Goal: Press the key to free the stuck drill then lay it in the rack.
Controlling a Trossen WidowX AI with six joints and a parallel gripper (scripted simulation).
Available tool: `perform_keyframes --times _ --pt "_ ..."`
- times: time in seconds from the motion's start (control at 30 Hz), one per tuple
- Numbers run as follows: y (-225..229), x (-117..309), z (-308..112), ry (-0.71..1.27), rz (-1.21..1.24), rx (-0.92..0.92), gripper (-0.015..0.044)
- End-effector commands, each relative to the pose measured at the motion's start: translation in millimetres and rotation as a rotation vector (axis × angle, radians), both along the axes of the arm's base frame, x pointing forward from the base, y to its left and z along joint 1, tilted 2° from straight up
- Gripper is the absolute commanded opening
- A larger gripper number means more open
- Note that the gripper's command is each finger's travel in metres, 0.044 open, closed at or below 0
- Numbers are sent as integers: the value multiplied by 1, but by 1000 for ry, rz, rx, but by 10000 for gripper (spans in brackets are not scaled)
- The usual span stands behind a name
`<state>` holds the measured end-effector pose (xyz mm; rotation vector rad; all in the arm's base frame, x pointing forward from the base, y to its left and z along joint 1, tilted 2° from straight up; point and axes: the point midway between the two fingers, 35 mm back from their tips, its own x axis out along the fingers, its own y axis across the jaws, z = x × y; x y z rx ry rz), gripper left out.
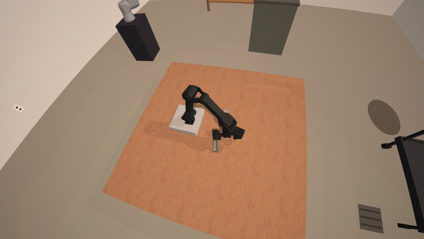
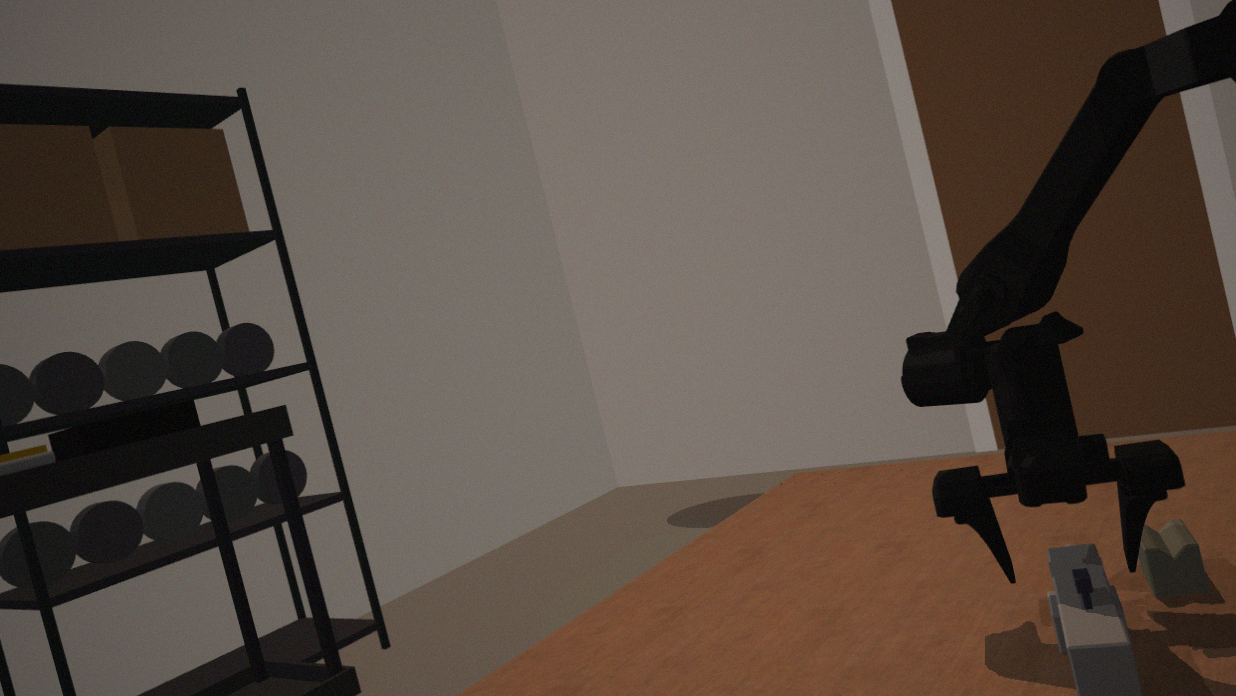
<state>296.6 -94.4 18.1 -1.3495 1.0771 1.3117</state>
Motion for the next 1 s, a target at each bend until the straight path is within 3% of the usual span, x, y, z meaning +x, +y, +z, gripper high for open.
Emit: perform_keyframes --times 0.0,0.33,0.87,0.97 --pt "4 -4 -10 11 -2 7 440" --pt "6 -4 -15 11 -2 7 440" --pt "4 -2 -12 5 1 2 20" --pt "4 -2 -12 5 1 2 0"
